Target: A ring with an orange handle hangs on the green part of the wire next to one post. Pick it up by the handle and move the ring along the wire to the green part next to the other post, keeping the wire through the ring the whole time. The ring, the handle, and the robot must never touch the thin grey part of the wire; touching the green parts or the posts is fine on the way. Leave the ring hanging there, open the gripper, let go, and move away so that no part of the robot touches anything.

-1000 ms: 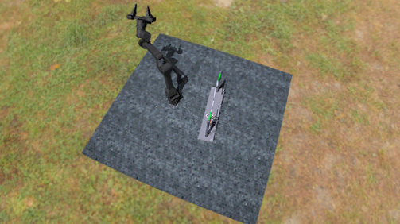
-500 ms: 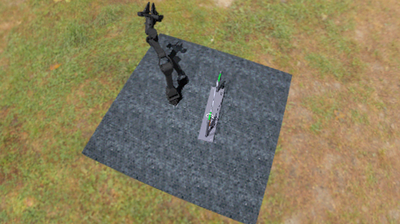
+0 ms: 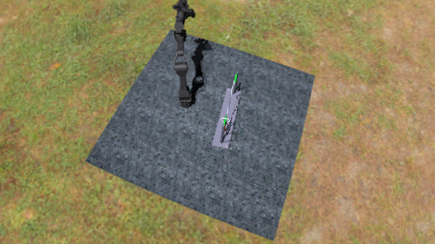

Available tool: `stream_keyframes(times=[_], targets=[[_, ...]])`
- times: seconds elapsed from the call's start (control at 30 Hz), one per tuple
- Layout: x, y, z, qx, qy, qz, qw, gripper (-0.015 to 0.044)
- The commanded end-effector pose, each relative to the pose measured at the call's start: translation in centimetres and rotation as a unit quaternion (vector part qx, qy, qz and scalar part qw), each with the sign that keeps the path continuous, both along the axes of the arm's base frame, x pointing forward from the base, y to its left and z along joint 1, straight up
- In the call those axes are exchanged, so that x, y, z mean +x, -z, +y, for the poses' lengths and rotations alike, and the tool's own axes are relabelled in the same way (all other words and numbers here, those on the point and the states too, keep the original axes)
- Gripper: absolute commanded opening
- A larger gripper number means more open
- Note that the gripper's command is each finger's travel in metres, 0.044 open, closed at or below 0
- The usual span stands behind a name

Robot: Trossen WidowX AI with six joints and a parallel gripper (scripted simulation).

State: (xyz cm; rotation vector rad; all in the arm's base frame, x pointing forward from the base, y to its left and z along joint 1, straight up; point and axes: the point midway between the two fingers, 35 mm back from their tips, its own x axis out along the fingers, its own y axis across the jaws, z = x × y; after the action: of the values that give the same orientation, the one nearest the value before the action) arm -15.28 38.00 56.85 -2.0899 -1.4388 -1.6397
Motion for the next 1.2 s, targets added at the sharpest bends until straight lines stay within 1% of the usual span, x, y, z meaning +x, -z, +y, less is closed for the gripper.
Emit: stream_keyframes(times=[0.0, 0.3, 0.57, 0.87, 1.17], targets=[[3.2, 0.0, 0.9, -0.006, 0.05, -0.024, 0.998, 0.016], [12.4, 0.6, 2.5, -0.037, 0.182, -0.079, 0.98, 0.016], [20.6, 1.3, 2.1, -0.073, 0.292, -0.121, 0.946, 0.016], [29.5, 2.3, -0.4, -0.123, 0.406, -0.158, 0.891, 0.016], [37.5, 3.5, -4.9, -0.18, 0.507, -0.185, 0.822, 0.016]])
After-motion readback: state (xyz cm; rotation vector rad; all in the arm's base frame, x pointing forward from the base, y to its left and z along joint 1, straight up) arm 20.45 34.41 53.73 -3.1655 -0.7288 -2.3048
